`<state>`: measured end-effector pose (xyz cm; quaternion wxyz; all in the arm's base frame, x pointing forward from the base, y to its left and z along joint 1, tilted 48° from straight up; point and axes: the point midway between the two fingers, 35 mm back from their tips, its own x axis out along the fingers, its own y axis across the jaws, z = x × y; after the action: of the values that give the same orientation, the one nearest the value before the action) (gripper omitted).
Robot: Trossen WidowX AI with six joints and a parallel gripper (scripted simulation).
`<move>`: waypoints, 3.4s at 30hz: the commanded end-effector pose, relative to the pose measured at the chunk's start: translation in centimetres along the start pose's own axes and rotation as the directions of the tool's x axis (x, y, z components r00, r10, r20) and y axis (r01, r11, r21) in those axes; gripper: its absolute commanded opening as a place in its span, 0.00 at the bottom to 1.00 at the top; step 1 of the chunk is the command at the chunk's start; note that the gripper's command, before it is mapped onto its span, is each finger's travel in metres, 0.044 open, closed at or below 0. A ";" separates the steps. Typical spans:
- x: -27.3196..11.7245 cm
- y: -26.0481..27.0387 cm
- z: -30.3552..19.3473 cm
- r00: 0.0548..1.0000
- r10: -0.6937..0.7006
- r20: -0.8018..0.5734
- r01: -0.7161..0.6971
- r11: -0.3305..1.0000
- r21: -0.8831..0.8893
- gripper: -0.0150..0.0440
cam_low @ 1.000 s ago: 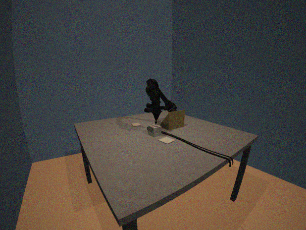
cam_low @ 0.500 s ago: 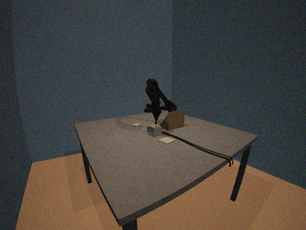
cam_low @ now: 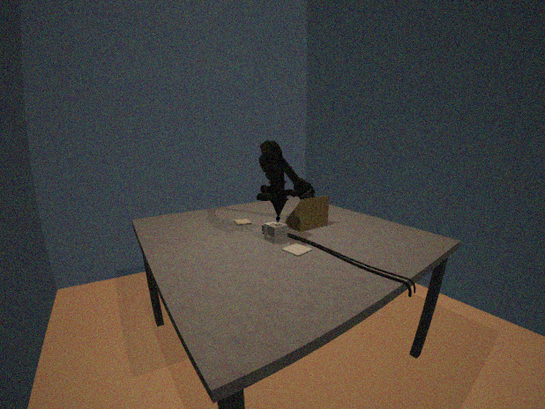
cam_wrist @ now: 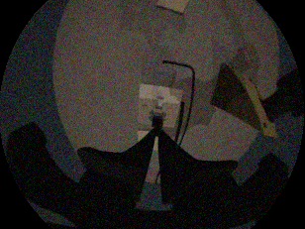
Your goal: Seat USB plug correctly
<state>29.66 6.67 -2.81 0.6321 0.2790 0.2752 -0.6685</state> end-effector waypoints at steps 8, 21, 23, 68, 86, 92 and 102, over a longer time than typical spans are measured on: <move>0.2 -0.1 -0.1 1.000 -0.004 -0.013 0.004 1.000 -0.005 0.25; 0.3 0.0 -0.2 1.000 -0.004 -0.024 0.004 1.000 -0.004 0.25; 0.4 0.0 -0.2 1.000 -0.004 -0.026 0.004 1.000 -0.004 0.25; 0.9 0.0 -0.2 0.999 -0.004 -0.032 0.004 1.000 -0.003 0.25; 1.1 0.0 -0.2 0.999 -0.004 -0.032 0.004 1.000 -0.003 0.25; 1.2 0.0 -0.2 0.999 -0.004 -0.032 0.004 1.000 -0.003 0.25; 1.3 0.0 -0.1 0.999 -0.004 -0.032 0.004 1.000 -0.003 0.25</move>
<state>29.58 5.93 -3.81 0.6258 0.2900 0.2853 -0.6655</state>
